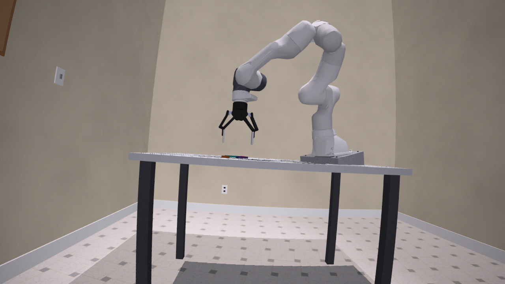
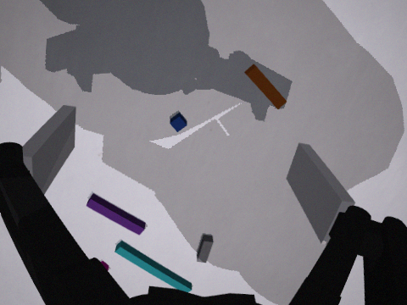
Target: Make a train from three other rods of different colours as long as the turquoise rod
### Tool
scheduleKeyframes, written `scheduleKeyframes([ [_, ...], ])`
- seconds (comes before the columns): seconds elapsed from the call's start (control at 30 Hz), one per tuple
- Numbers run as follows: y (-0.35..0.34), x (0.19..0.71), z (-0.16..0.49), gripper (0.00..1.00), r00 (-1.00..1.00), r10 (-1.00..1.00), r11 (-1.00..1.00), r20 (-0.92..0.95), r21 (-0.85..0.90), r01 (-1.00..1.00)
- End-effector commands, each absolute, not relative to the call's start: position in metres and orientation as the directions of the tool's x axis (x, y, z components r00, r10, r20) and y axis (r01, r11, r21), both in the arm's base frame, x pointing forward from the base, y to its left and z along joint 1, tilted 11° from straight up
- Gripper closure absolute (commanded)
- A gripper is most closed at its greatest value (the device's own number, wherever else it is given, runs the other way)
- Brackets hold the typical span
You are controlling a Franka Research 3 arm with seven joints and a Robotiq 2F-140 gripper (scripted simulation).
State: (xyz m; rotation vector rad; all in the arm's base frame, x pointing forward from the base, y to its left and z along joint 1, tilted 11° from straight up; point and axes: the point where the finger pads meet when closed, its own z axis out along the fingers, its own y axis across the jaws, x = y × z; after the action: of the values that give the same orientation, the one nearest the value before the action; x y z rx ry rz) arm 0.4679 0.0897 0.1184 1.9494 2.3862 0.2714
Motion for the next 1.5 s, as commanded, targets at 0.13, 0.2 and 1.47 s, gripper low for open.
scheduleKeyframes([
  [0.13, 0.087, 0.469, 0.123, 0.0, -0.426, 0.904, 0.414, 0.028, 0.188, 0.891],
  [0.2, 0.087, 0.469, 0.124, 0.0, -0.457, 0.889, 0.445, 0.021, 0.19, 0.875],
  [1.47, 0.084, 0.469, 0.135, 0.0, -0.896, 0.432, 0.896, -0.105, 0.167, 0.412],
])
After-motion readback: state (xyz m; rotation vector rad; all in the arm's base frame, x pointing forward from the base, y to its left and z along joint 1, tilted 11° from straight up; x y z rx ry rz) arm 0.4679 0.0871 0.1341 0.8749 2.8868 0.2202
